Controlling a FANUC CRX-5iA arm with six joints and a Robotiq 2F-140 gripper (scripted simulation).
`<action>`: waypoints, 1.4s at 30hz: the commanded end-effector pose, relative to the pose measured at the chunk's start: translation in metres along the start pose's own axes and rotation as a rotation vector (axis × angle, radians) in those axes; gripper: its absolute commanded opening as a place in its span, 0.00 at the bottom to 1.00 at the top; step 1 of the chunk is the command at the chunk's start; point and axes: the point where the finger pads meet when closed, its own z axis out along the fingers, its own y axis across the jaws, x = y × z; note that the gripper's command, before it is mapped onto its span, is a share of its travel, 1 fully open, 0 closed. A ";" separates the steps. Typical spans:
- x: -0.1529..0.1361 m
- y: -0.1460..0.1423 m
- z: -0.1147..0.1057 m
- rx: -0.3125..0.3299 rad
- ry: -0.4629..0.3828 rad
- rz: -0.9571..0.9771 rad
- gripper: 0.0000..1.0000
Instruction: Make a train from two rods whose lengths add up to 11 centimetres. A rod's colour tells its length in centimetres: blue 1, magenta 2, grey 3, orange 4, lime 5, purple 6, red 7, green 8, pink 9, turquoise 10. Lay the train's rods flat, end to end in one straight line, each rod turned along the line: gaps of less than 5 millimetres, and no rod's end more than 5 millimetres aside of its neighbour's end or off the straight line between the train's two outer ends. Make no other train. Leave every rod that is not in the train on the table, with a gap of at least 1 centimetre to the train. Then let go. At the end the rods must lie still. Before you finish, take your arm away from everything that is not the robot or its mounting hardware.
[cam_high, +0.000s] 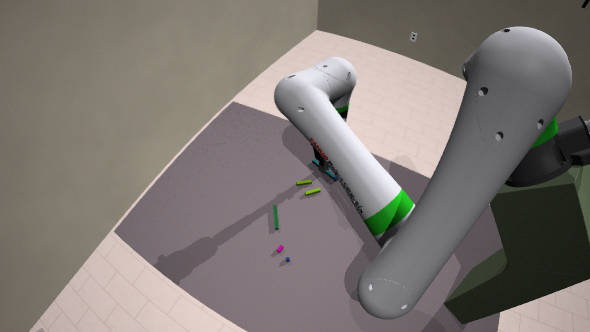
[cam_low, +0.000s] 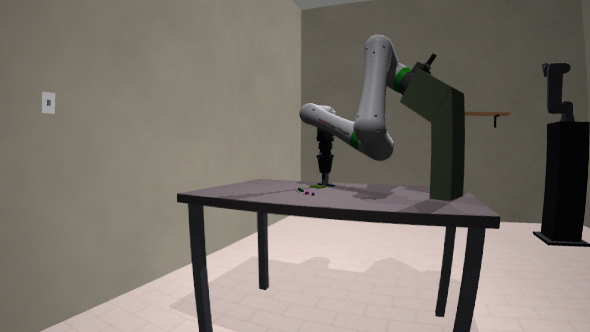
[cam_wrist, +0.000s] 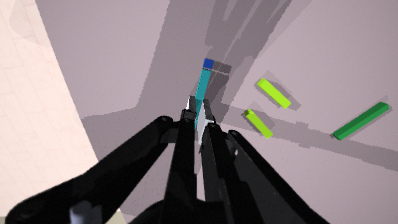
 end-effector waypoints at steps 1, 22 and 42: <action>0.000 0.000 0.000 0.000 0.000 0.000 0.03; 0.000 0.000 0.000 0.000 0.000 0.000 0.03; 0.000 0.000 0.000 0.000 0.000 0.000 0.15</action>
